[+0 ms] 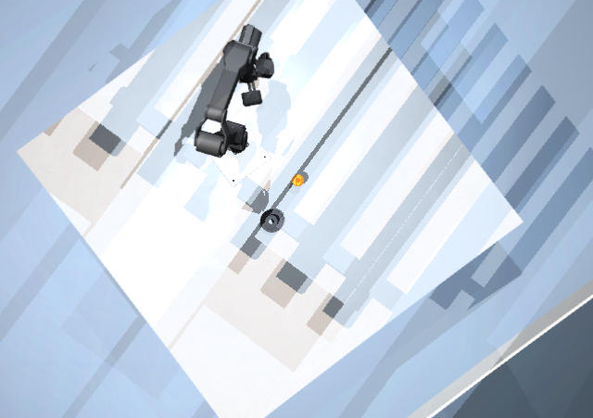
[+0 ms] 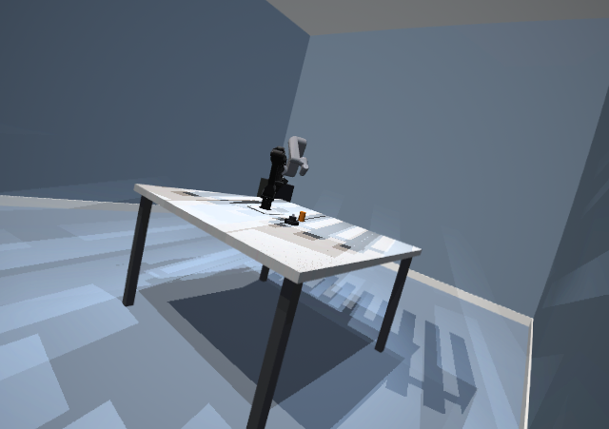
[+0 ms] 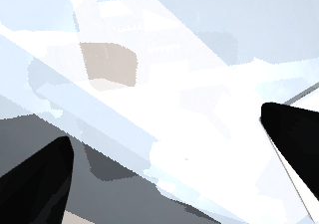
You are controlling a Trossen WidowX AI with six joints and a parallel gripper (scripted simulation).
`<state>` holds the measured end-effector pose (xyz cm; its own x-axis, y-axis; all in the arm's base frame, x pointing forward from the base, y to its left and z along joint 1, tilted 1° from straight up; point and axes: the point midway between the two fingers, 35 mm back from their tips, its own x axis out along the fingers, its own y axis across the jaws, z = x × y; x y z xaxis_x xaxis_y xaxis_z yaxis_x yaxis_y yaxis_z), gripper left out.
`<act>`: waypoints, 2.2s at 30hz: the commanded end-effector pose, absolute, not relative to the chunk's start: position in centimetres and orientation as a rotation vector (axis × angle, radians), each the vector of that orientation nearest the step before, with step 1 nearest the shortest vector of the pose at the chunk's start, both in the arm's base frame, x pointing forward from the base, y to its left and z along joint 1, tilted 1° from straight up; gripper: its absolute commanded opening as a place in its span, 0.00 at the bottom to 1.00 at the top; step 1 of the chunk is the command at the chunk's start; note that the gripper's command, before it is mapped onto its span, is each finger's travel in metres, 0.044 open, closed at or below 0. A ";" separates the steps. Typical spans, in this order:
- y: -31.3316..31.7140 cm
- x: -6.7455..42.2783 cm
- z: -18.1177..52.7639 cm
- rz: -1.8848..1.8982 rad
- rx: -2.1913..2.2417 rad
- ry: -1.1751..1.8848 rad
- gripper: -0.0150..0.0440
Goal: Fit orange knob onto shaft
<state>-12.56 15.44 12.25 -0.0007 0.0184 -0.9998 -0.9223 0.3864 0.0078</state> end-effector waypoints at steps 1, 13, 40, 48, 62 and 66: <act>18.0 -9.9 12.4 0.936 -0.899 1.359 1.00; 22.3 1.5 12.5 0.934 -0.915 1.340 1.00; 10.4 23.4 12.8 0.877 -0.893 1.346 1.00; 10.6 23.6 11.1 0.877 -0.893 1.346 1.00; 10.7 23.8 9.2 0.876 -0.893 1.346 1.00; 10.7 23.8 8.6 0.875 -0.892 1.347 1.00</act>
